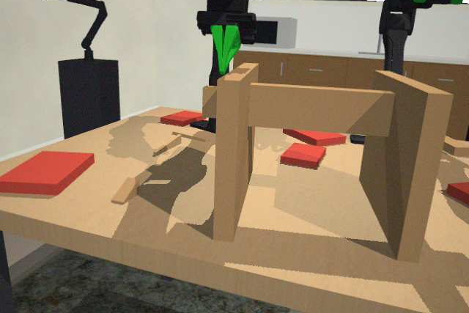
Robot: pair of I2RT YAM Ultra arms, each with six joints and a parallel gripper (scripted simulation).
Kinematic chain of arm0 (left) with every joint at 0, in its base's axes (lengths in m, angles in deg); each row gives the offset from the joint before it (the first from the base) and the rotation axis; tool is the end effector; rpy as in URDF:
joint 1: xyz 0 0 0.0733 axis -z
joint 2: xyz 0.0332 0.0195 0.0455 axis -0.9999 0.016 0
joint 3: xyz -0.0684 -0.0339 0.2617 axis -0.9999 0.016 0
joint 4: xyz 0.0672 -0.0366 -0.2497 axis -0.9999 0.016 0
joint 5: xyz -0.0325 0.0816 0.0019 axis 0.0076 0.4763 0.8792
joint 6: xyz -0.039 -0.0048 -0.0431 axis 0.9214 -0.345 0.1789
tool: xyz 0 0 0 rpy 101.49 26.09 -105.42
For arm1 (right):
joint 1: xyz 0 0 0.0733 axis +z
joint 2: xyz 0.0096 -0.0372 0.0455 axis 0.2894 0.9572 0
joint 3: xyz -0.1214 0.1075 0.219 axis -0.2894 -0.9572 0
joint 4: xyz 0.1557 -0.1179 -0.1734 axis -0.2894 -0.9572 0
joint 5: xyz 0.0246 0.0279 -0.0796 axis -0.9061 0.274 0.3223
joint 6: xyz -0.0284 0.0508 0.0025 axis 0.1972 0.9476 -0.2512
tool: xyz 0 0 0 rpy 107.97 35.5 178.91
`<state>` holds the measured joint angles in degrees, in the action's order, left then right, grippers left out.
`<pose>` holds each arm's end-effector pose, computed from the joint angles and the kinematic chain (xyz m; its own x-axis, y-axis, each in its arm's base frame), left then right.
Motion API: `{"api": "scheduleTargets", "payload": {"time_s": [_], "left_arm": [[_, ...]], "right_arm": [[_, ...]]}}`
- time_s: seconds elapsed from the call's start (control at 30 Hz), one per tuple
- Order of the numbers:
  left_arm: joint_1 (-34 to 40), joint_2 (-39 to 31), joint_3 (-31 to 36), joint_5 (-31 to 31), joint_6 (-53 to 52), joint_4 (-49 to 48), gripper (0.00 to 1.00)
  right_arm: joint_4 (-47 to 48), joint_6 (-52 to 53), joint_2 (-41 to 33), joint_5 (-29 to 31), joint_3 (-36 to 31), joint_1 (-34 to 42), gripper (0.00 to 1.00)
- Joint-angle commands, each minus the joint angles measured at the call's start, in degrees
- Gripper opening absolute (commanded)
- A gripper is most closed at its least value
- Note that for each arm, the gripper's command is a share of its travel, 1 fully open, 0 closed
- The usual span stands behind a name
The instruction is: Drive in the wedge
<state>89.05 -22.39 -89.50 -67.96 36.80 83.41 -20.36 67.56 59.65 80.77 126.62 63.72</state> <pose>0.2453 0.0011 0.4075 0.0006 -0.0003 -1.0000 -0.0002 1.0000 -0.0003 0.2881 0.3027 0.3581 -0.7277 -0.4938 -0.4761 -0.5606 0.8281 -0.0020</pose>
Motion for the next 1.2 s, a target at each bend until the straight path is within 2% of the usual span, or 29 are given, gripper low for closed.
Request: {"api": "scheduleTargets", "payload": {"time_s": [0.0, 0.23, 0.57, 0.73, 0.77, 1.17], "left_arm": [[0.6, -0.03, -0.35, 0.25, -0.31, -0.18, 0.44], [0.6, -0.03, -0.35, 0.25, -0.31, -0.18, 0.44], [0.6, -0.03, -0.35, 0.25, -0.31, -0.18, 0.44], [0.6, -0.03, -0.35, 0.25, -0.31, -0.18, 0.44], [0.6, -0.03, -0.35, 0.25, -0.31, -0.18, 0.44], [0.6, -0.03, -0.35, 0.25, -0.31, -0.18, 0.44]], "right_arm": [[2.16, 0.4, -2.31, -0.08, -0.63, -0.84, 0.0], [3.43, 0.39, -2.96, -0.03, -2.6, -0.5, 0.0], [3.76, 0.4, -3.32, 0.12, -1.54, -0.61, 0.0], [5.37, 0.39, -2.77, -0.6, -7.73, -0.67, 0.0], [1.69, 0.41, -0.65, -0.64, -6.66, -0.68, 0.0], [-4.74, -0.15, 2.31, -1.47, -6.95, -1.11, 0.0]]}}
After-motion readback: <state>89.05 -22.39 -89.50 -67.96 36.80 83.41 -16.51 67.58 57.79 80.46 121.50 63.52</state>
